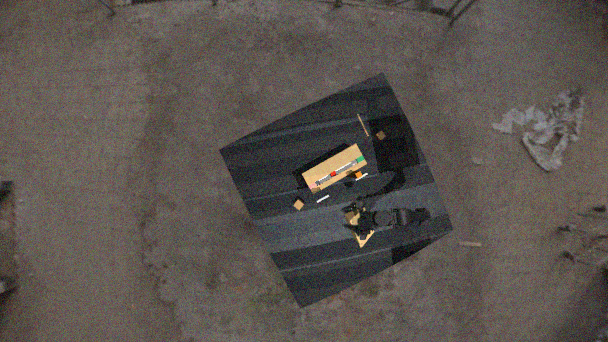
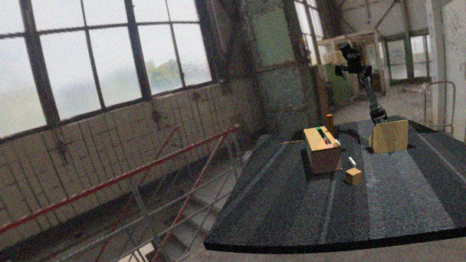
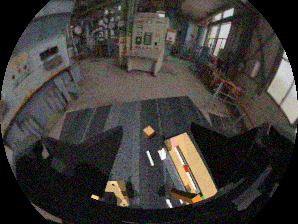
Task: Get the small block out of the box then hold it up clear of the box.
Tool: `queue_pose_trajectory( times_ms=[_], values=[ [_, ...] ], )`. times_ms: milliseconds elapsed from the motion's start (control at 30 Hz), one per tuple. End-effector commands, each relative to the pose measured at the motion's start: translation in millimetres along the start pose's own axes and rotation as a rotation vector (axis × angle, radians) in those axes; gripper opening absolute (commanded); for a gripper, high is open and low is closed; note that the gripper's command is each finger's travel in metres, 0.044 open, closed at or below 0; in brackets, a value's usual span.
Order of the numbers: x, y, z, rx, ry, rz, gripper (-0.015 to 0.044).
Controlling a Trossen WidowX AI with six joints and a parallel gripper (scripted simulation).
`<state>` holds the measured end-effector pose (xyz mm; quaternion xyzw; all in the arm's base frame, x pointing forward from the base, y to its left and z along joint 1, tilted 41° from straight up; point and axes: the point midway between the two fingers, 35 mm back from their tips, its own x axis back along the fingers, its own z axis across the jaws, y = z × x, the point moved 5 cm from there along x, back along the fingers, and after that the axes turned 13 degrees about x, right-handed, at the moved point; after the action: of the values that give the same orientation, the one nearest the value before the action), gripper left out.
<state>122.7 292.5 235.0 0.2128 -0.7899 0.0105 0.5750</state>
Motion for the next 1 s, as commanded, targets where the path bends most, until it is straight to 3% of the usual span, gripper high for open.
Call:
queue_pose_trajectory(
  times_ms=[0, 300, 500, 967],
  values=[
    [-31.5, -40.1, -38.0, 0.017, -0.001, 0.227, 0.0400],
    [-89.7, -162.2, -93.6, 0.126, 0.233, 0.697, 0.0400],
    [-112.1, -245.7, -104.0, 0.205, 0.497, 0.886, 0.0400],
    [-105.9, -253.4, -106.4, 0.208, 0.506, 0.889, 0.0400]
  ],
)
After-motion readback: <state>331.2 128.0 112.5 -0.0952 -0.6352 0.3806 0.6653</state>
